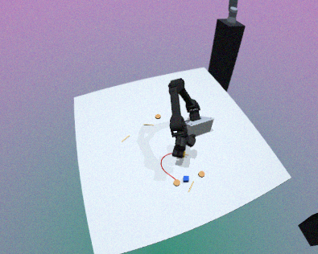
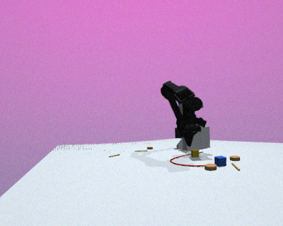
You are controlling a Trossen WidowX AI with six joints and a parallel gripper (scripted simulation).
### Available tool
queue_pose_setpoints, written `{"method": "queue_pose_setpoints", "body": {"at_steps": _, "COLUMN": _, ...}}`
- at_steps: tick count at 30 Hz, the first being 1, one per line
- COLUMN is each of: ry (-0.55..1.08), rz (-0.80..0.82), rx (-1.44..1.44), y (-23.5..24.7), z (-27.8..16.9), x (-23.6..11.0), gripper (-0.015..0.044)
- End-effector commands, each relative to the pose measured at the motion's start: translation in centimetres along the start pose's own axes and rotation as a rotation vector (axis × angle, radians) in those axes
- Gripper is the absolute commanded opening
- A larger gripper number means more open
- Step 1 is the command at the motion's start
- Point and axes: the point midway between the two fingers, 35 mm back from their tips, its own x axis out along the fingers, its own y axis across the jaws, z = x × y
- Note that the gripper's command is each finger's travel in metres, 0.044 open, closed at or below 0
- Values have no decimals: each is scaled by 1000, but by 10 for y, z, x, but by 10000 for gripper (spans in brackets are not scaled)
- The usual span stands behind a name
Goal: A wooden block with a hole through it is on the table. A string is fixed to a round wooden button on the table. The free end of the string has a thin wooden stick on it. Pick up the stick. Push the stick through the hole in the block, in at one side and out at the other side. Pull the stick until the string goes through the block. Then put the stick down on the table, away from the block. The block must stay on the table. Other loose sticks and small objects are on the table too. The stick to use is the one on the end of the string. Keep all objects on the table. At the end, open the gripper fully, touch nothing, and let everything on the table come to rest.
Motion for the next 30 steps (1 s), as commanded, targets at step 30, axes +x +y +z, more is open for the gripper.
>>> {"method": "queue_pose_setpoints", "body": {"at_steps": 30, "ry": -51, "rz": -4, "rx": 1992, "y": -4, "z": 36, "x": -41, "gripper": 122}}
